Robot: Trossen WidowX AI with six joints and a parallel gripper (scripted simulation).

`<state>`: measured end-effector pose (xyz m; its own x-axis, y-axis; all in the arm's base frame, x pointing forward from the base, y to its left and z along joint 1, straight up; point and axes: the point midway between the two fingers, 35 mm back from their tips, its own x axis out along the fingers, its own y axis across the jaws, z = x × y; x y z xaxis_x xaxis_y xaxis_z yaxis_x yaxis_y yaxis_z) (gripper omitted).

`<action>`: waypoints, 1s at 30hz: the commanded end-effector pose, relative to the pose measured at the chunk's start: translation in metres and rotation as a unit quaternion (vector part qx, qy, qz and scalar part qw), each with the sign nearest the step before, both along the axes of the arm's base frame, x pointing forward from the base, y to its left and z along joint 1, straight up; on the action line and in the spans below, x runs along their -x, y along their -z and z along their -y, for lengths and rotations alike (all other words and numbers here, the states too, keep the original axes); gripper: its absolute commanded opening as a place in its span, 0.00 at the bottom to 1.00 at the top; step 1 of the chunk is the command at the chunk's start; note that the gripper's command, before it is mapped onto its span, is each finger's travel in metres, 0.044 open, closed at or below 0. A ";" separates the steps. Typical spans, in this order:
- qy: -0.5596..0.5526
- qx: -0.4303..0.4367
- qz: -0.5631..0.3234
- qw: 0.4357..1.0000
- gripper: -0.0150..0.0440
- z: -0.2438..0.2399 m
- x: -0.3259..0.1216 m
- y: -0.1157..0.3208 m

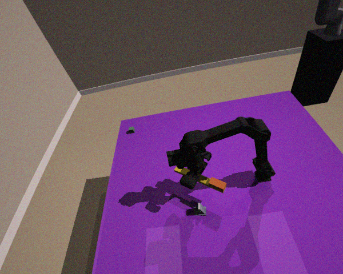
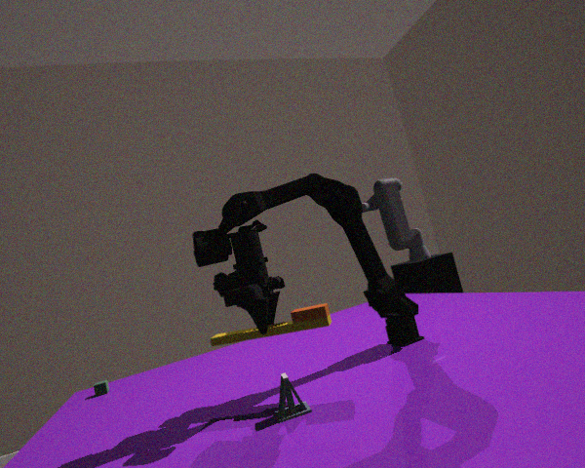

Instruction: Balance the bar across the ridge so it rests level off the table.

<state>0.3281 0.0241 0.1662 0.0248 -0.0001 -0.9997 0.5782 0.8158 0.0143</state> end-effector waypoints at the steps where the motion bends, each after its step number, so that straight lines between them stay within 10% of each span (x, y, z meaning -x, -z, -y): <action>1: -0.031 -0.001 0.002 1.000 0.25 -0.011 -0.006 -0.002; 30: -0.231 0.001 0.004 0.973 0.25 -0.102 -0.041 0.000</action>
